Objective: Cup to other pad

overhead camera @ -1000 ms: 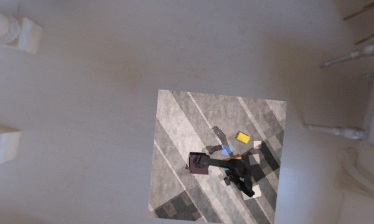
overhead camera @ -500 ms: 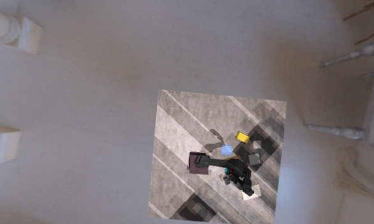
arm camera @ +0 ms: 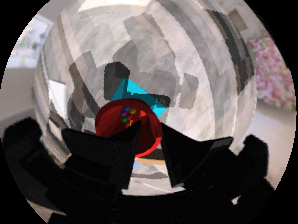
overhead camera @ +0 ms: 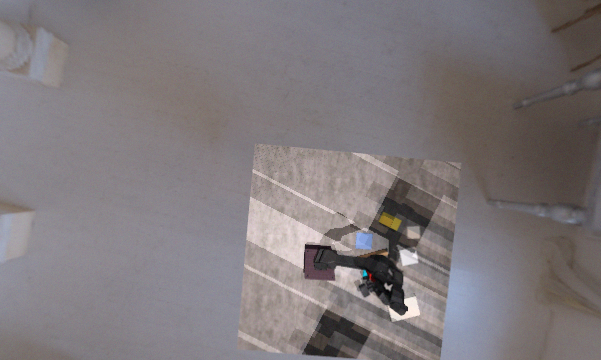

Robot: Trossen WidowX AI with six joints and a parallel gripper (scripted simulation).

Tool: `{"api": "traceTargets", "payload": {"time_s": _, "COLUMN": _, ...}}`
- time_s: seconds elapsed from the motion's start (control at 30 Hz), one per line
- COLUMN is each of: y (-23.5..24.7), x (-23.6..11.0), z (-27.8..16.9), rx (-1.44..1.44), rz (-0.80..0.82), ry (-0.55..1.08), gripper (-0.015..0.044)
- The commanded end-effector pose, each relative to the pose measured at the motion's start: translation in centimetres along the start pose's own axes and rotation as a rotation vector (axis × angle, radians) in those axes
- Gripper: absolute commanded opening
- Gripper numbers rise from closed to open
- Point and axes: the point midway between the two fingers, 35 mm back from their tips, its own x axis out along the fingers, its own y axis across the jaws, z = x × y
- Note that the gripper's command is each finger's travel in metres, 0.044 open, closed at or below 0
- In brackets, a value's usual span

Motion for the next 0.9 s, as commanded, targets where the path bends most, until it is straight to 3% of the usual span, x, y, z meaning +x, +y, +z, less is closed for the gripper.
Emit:
{"api": "traceTargets", "payload": {"time_s": 0.0, "y": 0.0, "x": -0.1, "z": 0.0, "rx": -0.001, "rz": 0.000, "ry": 0.000, "gripper": 0.0128}}
{"api": "traceTargets", "payload": {"time_s": 0.87, "y": 0.1, "x": -4.6, "z": 0.0, "rx": 0.005, "rz": 0.003, "ry": 0.002, "gripper": 0.0128}}
